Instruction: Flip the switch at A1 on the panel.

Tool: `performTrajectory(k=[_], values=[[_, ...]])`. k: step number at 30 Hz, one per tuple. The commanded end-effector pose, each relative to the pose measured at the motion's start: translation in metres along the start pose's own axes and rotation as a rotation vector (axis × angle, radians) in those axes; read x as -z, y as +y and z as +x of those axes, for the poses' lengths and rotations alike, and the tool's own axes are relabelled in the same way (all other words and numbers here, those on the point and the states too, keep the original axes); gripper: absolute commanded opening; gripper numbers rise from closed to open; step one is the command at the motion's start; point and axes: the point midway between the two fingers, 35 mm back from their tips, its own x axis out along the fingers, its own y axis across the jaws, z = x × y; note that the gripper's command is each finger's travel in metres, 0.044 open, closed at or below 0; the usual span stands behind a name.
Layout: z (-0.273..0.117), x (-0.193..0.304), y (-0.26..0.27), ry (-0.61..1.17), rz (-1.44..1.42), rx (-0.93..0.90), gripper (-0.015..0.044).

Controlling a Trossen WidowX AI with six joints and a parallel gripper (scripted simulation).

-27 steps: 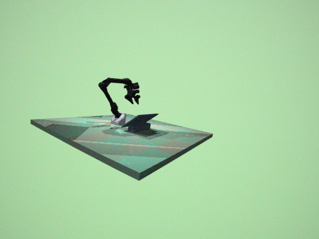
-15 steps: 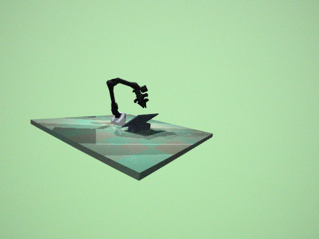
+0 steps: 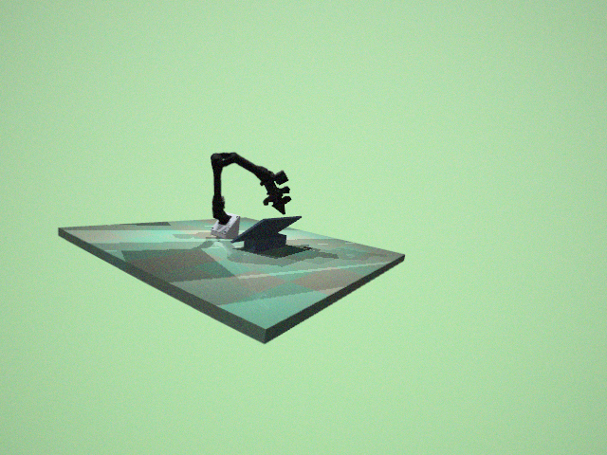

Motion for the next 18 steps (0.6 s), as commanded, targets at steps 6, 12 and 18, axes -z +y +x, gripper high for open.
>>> performTrajectory(k=[6,12,18], values=[[0.015,0.000,0.001,-0.013,-0.008,0.004,0.0000],[0.020,0.000,0.001,-0.013,-0.008,0.003,0.0000],[0.029,0.000,0.000,-0.013,-0.008,0.004,0.0000]])
